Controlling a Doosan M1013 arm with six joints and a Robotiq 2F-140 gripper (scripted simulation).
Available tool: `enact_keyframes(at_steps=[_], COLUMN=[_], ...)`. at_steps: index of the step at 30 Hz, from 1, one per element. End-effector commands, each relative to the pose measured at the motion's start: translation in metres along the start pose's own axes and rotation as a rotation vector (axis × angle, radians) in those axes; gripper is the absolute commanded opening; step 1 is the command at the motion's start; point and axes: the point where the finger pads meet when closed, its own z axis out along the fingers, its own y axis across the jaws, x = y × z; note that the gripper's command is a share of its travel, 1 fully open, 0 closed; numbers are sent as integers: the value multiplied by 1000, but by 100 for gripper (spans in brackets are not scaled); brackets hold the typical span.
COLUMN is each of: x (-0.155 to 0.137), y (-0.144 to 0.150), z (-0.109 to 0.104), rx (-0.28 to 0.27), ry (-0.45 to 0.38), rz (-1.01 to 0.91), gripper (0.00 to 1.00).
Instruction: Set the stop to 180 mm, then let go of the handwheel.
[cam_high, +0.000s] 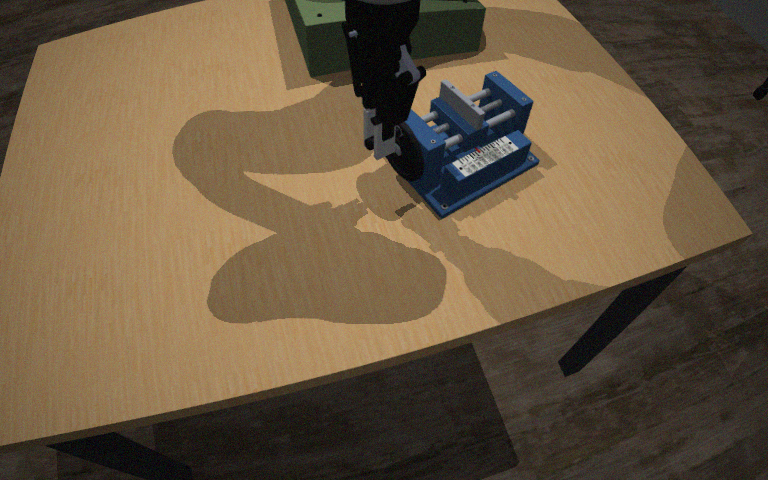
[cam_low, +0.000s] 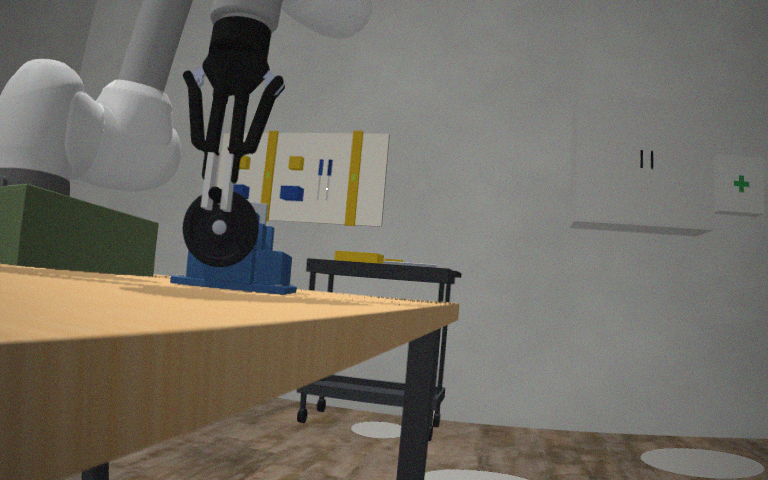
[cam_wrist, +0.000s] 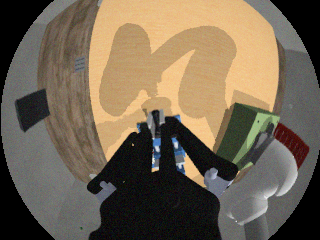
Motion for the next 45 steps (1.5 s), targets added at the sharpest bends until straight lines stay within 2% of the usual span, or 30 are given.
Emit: enact_keyframes(at_steps=[1, 45], x=[0, 0], y=[-2, -5], z=[0, 0], rx=[1, 1], ry=[0, 0], rz=[0, 0], gripper=[4, 4])
